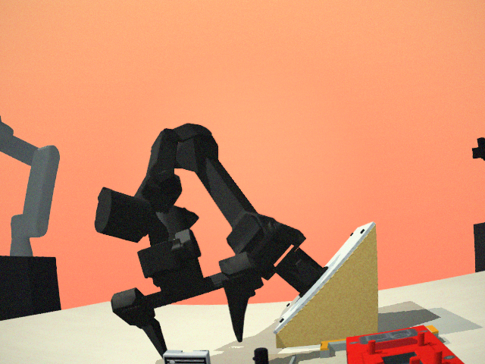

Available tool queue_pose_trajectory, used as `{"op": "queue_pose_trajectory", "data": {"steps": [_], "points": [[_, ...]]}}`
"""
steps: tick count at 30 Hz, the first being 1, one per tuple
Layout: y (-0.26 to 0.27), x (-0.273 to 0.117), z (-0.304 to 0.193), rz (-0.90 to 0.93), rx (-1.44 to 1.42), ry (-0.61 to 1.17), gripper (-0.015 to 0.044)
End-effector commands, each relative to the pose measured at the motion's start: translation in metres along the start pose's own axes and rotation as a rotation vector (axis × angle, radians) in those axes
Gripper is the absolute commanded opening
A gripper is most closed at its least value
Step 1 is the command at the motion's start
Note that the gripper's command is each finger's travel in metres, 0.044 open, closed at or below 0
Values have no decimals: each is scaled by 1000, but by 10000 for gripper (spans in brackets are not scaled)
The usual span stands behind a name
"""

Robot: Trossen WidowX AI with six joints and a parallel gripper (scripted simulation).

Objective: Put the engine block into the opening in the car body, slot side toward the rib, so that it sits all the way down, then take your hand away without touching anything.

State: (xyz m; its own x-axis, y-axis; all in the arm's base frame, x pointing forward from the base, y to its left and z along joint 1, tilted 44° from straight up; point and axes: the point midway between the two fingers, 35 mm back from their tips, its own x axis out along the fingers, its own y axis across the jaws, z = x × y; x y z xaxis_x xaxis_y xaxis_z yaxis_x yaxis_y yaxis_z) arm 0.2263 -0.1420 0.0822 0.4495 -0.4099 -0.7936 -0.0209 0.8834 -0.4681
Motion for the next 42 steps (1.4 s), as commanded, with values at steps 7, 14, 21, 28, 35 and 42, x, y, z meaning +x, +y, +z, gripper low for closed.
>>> {"op": "queue_pose_trajectory", "data": {"steps": [7,14,21,28,35,42], "points": [[5,-6,6,-45,8,296,440],[4,-19,20,-176,-42,473,440],[3,-28,33,-269,-88,530,440],[5,-19,46,-269,-87,530,440],[0,-7,38,-270,-87,530,440],[-2,0,34,-268,-85,530,440]]}}
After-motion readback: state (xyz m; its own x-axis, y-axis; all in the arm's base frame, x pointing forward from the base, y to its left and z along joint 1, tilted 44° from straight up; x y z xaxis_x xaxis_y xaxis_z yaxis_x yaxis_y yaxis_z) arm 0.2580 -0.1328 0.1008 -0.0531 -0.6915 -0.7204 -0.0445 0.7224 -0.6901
